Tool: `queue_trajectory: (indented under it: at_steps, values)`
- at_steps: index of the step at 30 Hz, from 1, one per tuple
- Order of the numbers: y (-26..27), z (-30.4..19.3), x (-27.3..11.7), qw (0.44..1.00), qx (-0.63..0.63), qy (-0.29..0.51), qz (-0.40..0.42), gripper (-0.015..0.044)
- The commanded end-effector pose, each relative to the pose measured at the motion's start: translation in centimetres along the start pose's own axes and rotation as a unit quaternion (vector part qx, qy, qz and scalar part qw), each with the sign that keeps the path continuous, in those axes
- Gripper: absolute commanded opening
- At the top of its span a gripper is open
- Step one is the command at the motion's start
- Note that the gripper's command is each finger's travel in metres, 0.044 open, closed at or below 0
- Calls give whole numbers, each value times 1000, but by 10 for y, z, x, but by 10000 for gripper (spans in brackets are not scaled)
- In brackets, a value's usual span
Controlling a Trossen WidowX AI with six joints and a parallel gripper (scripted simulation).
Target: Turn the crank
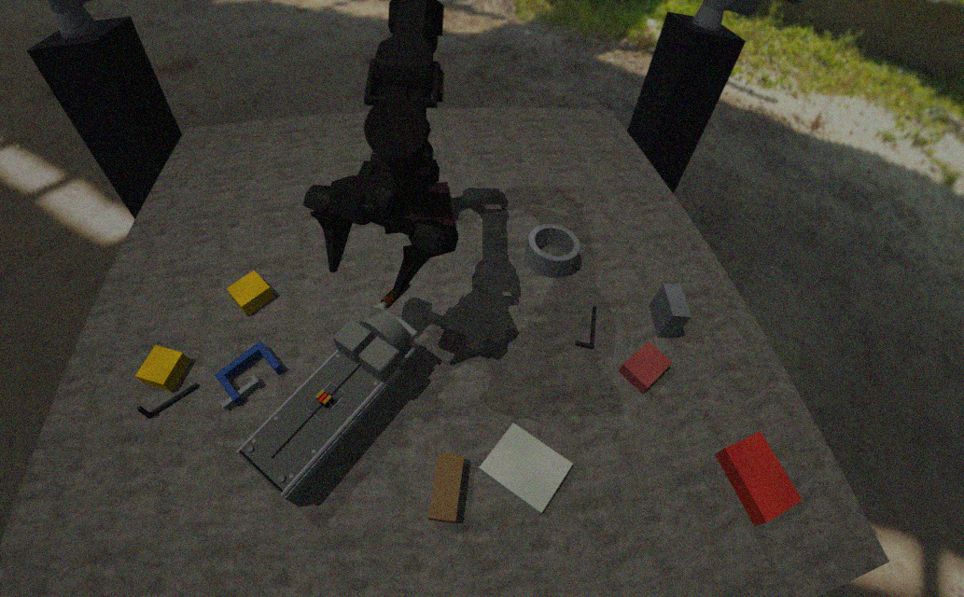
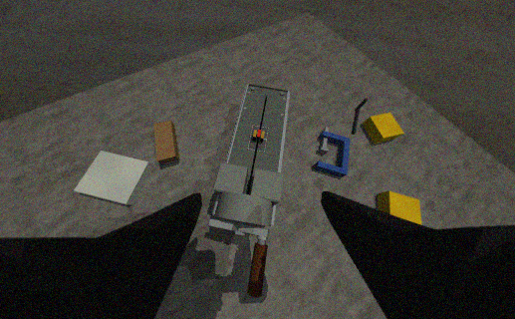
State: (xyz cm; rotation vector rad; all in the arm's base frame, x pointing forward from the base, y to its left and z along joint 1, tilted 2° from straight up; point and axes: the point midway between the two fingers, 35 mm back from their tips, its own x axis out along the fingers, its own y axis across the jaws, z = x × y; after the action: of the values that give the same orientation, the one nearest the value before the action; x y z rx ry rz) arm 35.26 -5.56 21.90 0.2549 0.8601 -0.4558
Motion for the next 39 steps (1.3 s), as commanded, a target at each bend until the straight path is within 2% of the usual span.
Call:
queue_trajectory:
  at_steps: [1, 7, 13, 29, 39]
  values:
    - [1, -20, -14, 999, 32, -20, -30, 440]
    - [1, -41, -31, 994, 74, -57, -57, 440]
    - [1, -42, -31, 994, 75, -59, -58, 440]
    - [2, -78, 16, 994, 75, -59, -58, 440]
    - [2, -85, 25, 994, 75, -59, -58, 440]
